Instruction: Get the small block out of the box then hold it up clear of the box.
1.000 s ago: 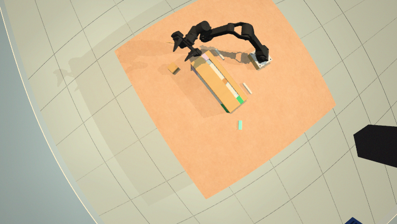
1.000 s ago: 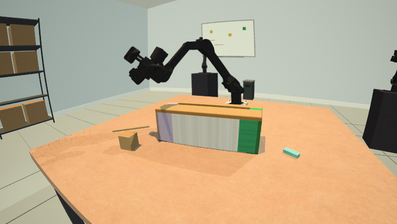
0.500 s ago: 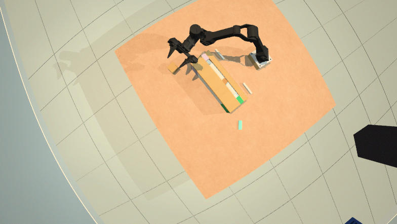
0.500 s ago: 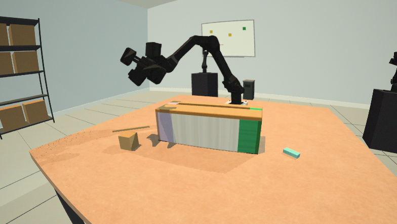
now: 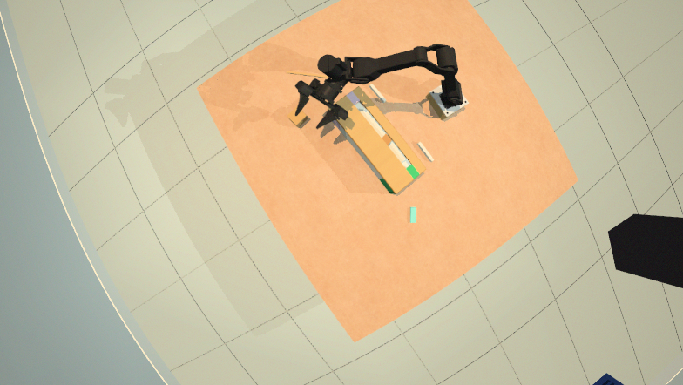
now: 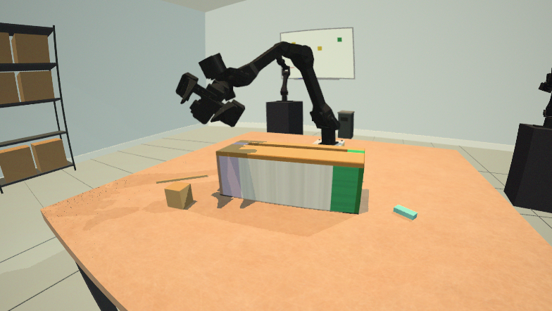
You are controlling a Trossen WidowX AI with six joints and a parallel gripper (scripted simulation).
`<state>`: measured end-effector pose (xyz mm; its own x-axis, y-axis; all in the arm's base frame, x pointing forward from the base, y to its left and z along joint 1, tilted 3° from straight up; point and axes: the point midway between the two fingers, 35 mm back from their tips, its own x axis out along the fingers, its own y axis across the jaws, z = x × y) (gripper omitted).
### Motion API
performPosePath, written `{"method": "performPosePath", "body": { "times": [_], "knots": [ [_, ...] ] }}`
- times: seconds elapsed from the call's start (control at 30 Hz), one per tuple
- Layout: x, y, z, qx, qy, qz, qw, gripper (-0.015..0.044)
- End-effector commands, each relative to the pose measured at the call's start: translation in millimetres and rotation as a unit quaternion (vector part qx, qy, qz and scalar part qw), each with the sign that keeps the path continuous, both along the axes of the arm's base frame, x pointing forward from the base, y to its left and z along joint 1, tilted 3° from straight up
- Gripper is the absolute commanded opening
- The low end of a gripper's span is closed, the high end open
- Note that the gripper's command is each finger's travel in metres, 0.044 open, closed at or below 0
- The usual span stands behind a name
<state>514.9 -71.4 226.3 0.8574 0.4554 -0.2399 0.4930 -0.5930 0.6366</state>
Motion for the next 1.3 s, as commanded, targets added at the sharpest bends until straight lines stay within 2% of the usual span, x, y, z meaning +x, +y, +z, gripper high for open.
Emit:
{"method": "performPosePath", "body": {
  "times": [0.0,0.3,0.53,0.57,0.87,1.27],
  "knots": [
    [-51.4,32.8,-52.3,-0.137,0.148,0.036,0.979,0.0400],
    [-95.1,53.8,-71.1,-0.211,0.222,0.096,0.947,0.0400],
    [-142.2,76.3,-83.2,-0.276,0.282,0.172,0.903,0.0400],
    [-142.0,72.9,-78.7,-0.284,0.269,0.176,0.903,0.0400],
    [-234.4,92.2,-90.7,-0.333,0.391,0.310,0.800,0.0400],
    [-239.9,92.9,-90.4,-0.336,0.397,0.319,0.792,0.0400]
  ]
}}
